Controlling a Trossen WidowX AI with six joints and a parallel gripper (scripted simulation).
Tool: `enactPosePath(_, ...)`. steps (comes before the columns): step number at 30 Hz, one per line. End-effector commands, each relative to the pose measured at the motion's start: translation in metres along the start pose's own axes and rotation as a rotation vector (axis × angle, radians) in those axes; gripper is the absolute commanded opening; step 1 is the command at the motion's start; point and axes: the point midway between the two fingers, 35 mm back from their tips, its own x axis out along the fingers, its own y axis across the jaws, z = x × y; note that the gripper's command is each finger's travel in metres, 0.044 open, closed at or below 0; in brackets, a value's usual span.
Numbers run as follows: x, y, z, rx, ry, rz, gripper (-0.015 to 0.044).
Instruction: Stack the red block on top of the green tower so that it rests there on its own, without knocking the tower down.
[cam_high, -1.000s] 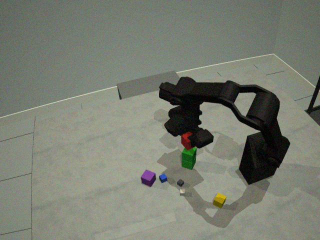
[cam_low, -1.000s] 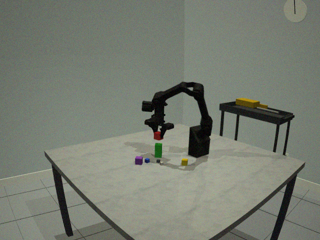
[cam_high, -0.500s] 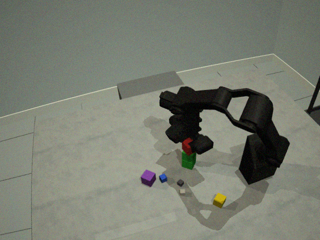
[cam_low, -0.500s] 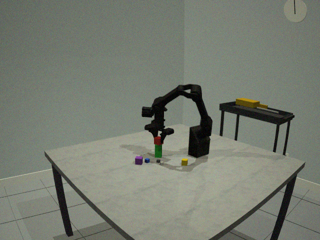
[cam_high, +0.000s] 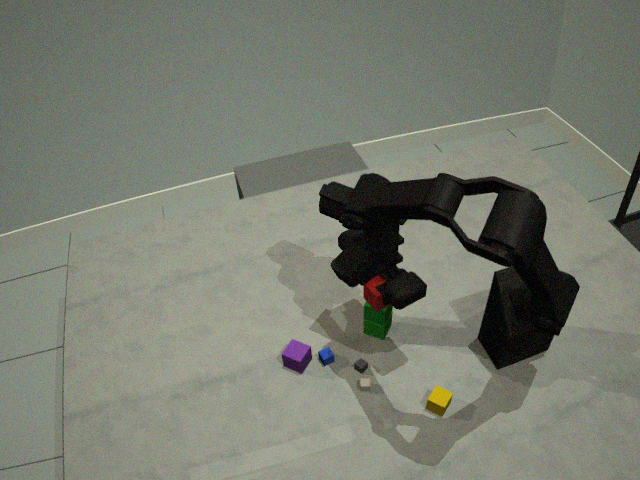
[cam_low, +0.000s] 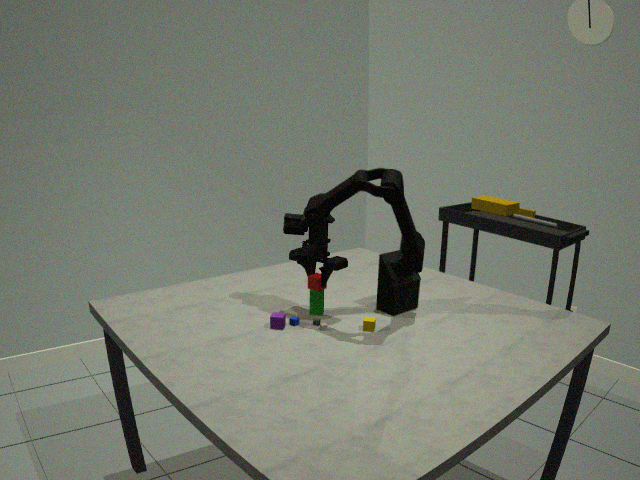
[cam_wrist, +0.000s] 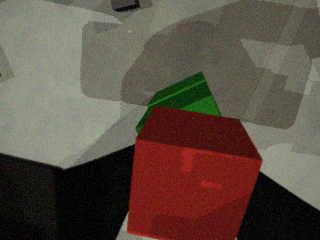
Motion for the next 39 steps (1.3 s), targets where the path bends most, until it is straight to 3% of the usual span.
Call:
enactPosePath(1, 0.0004, 0.0, 0.0003, 0.007, -0.004, 0.001, 0.0)
enactPosePath(8, -0.0048, -0.0002, 0.0007, 0.007, -0.004, 0.0, 0.0)
enactPosePath(25, -0.0002, 0.0001, -0.0001, 0.001, 0.0, 0.001, 0.044)
enactPosePath(39, -0.0002, 0.0001, -0.0001, 0.001, 0.0, 0.001, 0.044)
